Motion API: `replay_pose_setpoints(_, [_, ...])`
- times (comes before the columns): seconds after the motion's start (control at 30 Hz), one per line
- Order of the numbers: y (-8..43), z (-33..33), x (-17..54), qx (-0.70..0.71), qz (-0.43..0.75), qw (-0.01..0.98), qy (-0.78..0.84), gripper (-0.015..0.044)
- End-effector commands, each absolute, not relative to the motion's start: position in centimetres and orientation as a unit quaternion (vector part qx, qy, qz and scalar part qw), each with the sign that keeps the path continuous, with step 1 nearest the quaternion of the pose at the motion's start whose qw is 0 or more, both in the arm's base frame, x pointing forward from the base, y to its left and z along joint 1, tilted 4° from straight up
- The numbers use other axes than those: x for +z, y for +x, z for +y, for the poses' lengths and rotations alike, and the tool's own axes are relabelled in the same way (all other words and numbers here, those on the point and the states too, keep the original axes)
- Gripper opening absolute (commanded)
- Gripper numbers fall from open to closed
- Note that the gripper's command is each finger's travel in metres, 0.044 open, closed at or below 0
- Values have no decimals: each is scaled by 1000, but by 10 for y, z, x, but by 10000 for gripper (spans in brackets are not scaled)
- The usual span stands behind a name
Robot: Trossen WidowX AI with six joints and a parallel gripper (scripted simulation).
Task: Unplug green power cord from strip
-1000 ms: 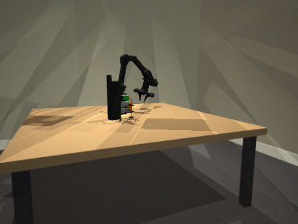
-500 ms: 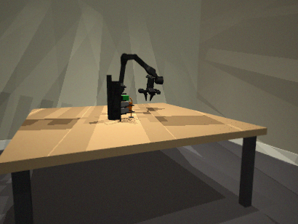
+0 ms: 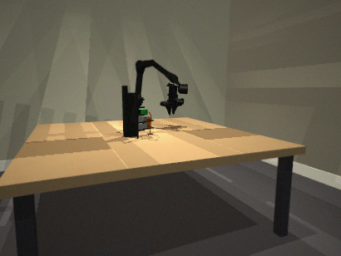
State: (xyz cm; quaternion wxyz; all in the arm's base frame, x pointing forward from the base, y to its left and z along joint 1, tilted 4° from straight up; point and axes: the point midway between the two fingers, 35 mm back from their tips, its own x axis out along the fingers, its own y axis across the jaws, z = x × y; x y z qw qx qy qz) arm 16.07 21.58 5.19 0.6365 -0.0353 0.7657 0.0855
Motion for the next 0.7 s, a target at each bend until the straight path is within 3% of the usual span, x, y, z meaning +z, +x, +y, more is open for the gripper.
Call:
replay_pose_setpoints(0.0, [211, 169, 70, 213, 715, 651, -138, 160])
replay_pose_setpoints(0.67, [263, 39, 94, 405, 595, 588, -367, 160])
